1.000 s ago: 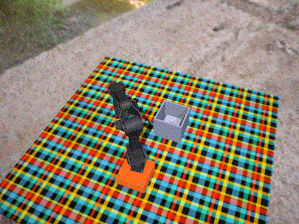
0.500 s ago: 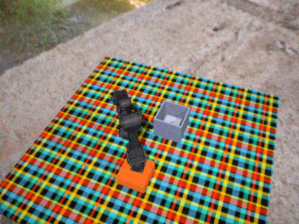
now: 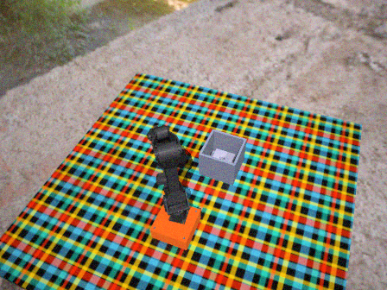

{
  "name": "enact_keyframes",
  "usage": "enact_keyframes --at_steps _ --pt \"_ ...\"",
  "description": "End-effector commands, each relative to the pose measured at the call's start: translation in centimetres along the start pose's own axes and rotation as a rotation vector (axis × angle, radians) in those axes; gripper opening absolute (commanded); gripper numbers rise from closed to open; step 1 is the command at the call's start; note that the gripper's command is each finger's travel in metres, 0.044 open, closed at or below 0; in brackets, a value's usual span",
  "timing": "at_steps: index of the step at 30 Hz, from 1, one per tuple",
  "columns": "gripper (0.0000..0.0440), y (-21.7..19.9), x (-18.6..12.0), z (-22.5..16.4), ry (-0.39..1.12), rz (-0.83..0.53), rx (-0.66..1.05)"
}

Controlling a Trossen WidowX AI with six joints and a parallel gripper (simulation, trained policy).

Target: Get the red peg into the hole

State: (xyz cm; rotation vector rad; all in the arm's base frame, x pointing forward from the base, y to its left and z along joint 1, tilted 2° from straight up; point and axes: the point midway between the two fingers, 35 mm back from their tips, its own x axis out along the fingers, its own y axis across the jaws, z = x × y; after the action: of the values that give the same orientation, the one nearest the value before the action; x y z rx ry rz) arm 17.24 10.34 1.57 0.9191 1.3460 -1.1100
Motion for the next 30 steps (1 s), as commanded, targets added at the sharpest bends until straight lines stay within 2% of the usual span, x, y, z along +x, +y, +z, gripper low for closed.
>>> enact_keyframes --at_steps 1,8,14,30 --pt "0.0311 0.2 1.1 0.0 -0.003 -0.002 0.015" --pt "0.0128 1.1 2.3 -0.4 0.014 0.011 0.003" --pt "0.0 2.0 2.6 -0.8 0.029 0.033 -0.026" --pt "0.0 4.4 -2.1 -0.6 0.087 0.185 0.02"
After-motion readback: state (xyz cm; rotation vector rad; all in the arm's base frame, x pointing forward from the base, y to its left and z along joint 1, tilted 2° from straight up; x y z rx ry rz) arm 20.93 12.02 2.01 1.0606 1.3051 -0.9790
